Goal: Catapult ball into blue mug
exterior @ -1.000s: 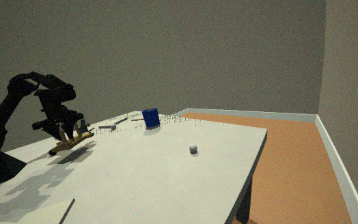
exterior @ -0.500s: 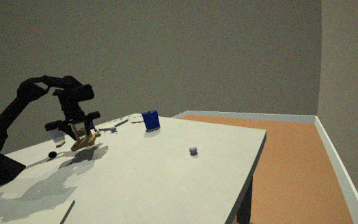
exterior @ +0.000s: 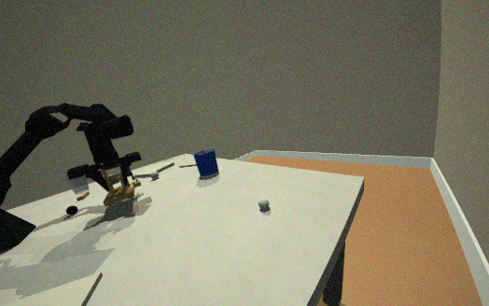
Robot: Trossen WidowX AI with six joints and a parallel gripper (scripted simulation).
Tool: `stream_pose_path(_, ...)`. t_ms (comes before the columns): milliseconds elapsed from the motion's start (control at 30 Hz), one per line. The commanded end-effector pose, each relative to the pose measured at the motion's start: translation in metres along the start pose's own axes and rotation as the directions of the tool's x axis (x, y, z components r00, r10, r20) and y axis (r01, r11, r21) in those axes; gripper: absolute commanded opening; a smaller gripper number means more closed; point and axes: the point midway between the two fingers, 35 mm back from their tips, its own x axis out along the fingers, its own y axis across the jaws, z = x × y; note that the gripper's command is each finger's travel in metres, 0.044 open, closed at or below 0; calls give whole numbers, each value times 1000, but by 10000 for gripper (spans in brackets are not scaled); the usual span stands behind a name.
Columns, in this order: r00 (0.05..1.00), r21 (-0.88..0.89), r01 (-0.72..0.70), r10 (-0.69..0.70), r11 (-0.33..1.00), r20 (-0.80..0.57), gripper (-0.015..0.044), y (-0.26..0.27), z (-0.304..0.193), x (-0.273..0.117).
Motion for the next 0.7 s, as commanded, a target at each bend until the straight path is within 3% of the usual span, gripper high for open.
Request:
stream_pose_path(0, 1000, 10, 6, -6, 1000, 6, 0, 0, -1, 5)
stream_pose_path(667, 1000, 9, 6, -6, 1000, 8, 0, -1, 0, 38)
